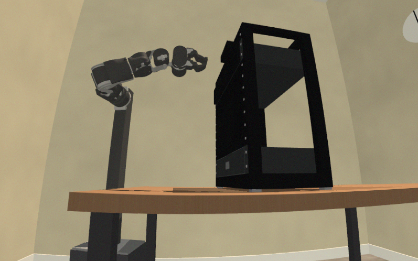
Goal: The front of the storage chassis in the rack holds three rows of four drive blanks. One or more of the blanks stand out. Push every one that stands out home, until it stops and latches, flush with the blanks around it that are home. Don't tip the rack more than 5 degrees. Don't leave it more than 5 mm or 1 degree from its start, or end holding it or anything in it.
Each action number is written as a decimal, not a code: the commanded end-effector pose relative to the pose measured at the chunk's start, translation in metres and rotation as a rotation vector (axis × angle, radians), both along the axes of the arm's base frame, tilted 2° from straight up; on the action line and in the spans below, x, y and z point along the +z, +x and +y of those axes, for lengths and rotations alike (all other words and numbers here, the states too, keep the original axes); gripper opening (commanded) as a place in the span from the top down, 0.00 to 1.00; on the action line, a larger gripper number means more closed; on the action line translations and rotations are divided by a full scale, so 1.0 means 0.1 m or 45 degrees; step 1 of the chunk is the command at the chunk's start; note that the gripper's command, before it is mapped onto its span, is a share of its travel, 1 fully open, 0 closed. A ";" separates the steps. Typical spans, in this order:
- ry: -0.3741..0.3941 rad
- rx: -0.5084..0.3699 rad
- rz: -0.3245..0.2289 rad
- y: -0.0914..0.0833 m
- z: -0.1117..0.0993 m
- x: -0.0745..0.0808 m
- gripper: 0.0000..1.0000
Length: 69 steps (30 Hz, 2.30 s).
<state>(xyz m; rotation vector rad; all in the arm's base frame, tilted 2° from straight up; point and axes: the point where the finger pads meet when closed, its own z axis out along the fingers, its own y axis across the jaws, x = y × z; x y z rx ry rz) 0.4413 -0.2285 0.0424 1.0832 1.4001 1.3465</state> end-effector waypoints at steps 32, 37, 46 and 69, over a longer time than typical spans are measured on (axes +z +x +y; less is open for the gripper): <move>-0.011 0.003 -0.015 0.58 0.14 0.03 1.00; -0.011 0.003 -0.015 0.58 0.15 0.03 1.00; -0.011 0.003 -0.015 0.58 0.16 0.06 1.00; -0.011 0.003 -0.015 0.68 0.17 0.04 1.00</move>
